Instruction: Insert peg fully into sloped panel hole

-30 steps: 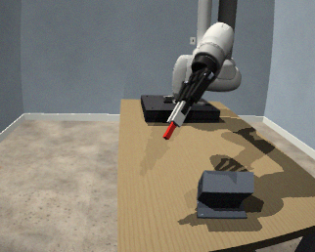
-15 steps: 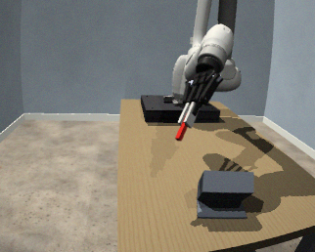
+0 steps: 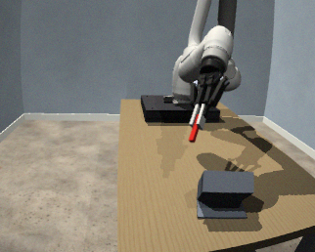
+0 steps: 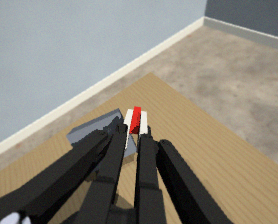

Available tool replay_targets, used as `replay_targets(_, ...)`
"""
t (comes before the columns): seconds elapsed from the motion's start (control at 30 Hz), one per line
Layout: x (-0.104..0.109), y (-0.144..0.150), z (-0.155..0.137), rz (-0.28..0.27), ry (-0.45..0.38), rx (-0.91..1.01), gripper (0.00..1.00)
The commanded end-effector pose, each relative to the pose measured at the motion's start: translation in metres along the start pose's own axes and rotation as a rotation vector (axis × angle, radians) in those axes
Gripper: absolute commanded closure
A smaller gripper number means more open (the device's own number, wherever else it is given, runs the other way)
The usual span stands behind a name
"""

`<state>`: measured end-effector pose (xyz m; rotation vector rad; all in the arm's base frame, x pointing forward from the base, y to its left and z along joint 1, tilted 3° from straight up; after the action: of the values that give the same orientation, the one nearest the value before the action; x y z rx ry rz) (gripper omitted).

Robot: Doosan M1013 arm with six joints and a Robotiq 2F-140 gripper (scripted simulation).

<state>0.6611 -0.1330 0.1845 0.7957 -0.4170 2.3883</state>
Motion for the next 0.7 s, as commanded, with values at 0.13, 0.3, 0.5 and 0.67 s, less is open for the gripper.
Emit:
replay_targets(0.13, 0.005, -0.008, -0.009, 0.041, -0.008, 0.093, 1.0)
replay_targets(0.3, 0.009, -0.013, -0.016, 0.068, -0.015, 0.158, 1.0)
replay_targets(0.5, 0.012, -0.017, -0.022, 0.09, -0.02, 0.211, 1.0)
replay_targets(0.67, 0.016, -0.021, -0.03, 0.117, -0.028, 0.276, 1.0)
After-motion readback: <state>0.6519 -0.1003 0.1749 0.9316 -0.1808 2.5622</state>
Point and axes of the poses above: the point where the finger pads meet when closed, its own x axis back along the fingers, its own y axis across the jaws, z = x × y, the point moved 10 cm from there along x, back along the fingers, and after that the axes turned 11 degrees about x, right-handed, at the moved point
